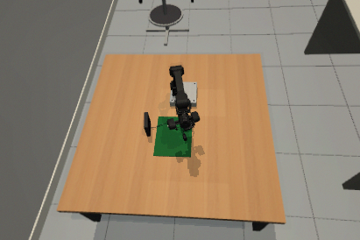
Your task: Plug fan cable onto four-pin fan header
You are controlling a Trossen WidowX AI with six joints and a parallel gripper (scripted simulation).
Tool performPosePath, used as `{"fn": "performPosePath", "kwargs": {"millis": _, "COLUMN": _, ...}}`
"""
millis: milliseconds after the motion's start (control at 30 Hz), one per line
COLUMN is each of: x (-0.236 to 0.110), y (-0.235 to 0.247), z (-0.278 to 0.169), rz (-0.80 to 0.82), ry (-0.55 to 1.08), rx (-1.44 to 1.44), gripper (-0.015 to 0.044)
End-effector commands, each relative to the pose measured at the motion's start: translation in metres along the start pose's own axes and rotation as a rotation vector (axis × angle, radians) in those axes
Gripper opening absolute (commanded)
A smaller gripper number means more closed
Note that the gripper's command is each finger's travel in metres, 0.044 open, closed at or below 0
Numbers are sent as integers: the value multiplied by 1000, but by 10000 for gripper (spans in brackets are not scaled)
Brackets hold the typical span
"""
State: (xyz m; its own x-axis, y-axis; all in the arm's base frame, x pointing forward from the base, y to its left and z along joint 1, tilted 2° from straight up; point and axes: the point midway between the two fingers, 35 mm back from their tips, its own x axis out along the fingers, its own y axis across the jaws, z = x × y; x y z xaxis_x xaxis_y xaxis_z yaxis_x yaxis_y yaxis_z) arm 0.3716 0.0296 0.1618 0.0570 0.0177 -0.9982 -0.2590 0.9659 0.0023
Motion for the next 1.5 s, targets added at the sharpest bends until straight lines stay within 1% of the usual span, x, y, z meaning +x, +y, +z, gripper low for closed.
{"fn": "performPosePath", "kwargs": {"millis": 0, "x": 1, "y": 1, "z": 0, "rz": 13, "ry": 8, "rx": -14, "gripper": 440}}
{"fn": "performPosePath", "kwargs": {"millis": 67, "x": 12, "y": 1, "z": 2, "rz": 13, "ry": 7, "rx": -14, "gripper": 440}}
{"fn": "performPosePath", "kwargs": {"millis": 133, "x": 30, "y": 1, "z": 3, "rz": 13, "ry": 7, "rx": -14, "gripper": 440}}
{"fn": "performPosePath", "kwargs": {"millis": 267, "x": 79, "y": 2, "z": 2, "rz": 13, "ry": 7, "rx": -14, "gripper": 440}}
{"fn": "performPosePath", "kwargs": {"millis": 333, "x": 97, "y": 3, "z": -1, "rz": 13, "ry": 8, "rx": -14, "gripper": 440}}
{"fn": "performPosePath", "kwargs": {"millis": 600, "x": 103, "y": 3, "z": -1, "rz": 13, "ry": 8, "rx": -14, "gripper": 440}}
{"fn": "performPosePath", "kwargs": {"millis": 1467, "x": 145, "y": 3, "z": -1, "rz": 13, "ry": 8, "rx": -14, "gripper": 440}}
